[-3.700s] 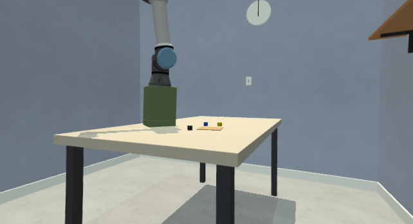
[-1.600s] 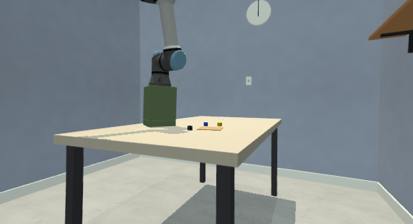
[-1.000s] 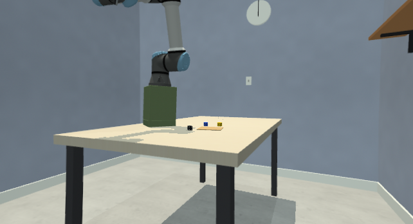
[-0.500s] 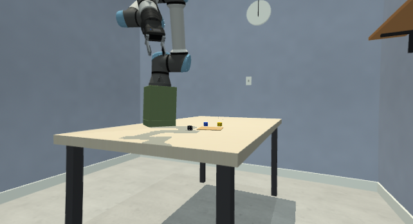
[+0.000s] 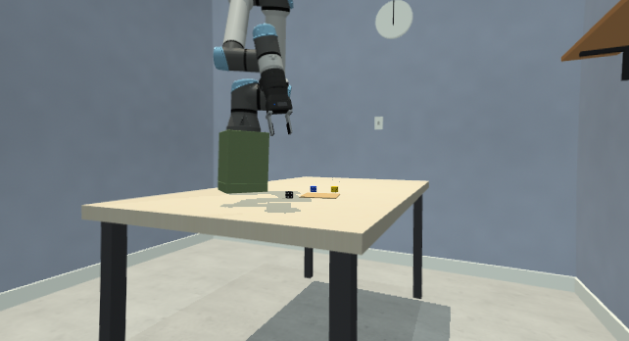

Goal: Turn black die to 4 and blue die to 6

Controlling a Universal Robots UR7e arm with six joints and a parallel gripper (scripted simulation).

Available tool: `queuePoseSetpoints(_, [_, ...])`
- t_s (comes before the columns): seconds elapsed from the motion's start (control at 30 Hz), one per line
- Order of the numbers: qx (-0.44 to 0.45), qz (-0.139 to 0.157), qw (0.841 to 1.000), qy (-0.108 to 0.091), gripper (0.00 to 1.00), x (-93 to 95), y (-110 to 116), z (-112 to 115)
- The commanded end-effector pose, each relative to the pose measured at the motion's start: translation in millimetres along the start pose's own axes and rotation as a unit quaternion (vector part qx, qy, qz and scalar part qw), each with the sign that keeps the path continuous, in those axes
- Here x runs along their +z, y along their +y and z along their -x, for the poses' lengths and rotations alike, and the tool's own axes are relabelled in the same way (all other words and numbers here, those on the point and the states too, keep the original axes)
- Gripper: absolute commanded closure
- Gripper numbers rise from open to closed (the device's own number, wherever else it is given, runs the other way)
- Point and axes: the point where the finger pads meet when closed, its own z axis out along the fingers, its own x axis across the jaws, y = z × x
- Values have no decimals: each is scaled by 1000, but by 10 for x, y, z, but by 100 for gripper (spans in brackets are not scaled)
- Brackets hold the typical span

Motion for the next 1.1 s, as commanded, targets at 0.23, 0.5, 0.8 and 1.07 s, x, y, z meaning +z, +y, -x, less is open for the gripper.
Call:
queuePoseSetpoints(0.23, [11, -89, 996, -28, 0, 320, -1198, -624])
queuePoseSetpoints(0.5, [11, -127, 991, -49, 0, 373, -1796, -815])
queuePoseSetpoints(0.8, [11, -137, 989, -57, 0, 376, -1980, -859])
queuePoseSetpoints(1.07, [11, -138, 989, -58, 0, 376, -1997, -862])
